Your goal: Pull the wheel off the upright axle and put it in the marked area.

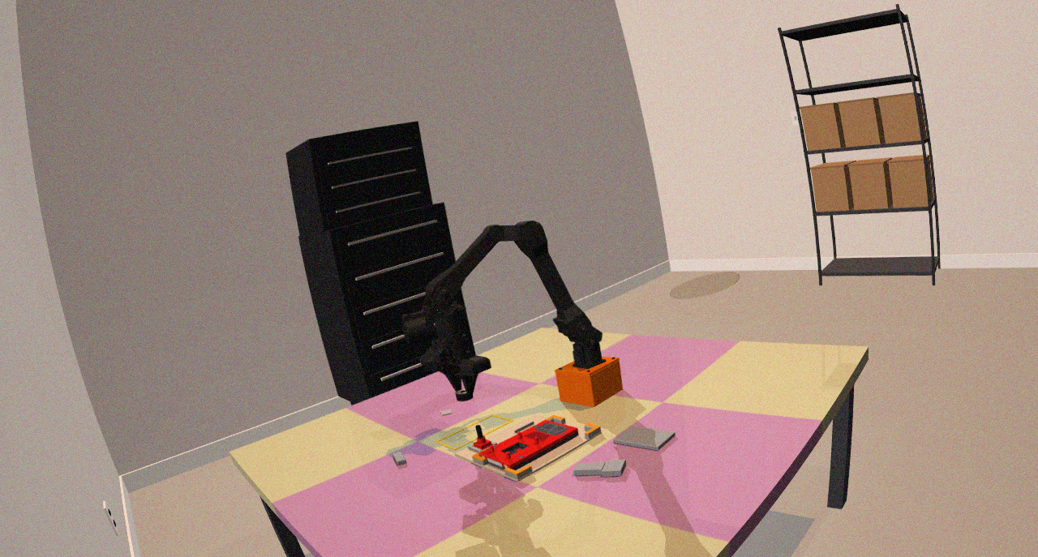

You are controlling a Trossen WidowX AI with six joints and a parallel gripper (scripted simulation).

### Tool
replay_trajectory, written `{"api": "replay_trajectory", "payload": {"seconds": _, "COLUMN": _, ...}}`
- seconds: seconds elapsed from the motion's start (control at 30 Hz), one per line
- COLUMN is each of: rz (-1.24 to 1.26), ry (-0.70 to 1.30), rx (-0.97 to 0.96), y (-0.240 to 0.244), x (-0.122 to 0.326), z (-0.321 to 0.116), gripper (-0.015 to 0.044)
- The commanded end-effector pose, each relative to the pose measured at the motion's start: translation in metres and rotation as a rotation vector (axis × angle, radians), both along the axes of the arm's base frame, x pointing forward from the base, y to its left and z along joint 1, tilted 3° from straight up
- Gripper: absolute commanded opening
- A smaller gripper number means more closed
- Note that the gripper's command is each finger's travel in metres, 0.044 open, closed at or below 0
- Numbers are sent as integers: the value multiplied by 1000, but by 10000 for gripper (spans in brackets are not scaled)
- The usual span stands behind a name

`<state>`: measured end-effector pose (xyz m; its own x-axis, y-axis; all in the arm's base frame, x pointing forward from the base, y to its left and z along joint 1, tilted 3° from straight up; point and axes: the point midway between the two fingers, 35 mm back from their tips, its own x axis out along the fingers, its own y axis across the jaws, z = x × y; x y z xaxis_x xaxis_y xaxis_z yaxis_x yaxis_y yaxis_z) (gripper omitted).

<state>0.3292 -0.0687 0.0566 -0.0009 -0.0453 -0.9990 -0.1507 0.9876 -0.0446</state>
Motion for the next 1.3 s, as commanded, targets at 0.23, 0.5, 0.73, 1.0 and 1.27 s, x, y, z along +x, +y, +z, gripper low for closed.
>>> {"api": "replay_trajectory", "payload": {"seconds": 0.23, "rz": 2, "ry": -2, "rx": -5, "y": -15, "x": -8, "z": -9, "gripper": 0}}
{"api": "replay_trajectory", "payload": {"seconds": 0.5, "rz": 2, "ry": -2, "rx": -5, "y": -17, "x": -7, "z": -29, "gripper": 0}}
{"api": "replay_trajectory", "payload": {"seconds": 0.73, "rz": 2, "ry": -2, "rx": -5, "y": -19, "x": -5, "z": -73, "gripper": 0}}
{"api": "replay_trajectory", "payload": {"seconds": 1.0, "rz": 2, "ry": -2, "rx": -5, "y": -20, "x": -8, "z": -103, "gripper": 0}}
{"api": "replay_trajectory", "payload": {"seconds": 1.27, "rz": -1, "ry": 3, "rx": -2, "y": -19, "x": -8, "z": -99, "gripper": 184}}
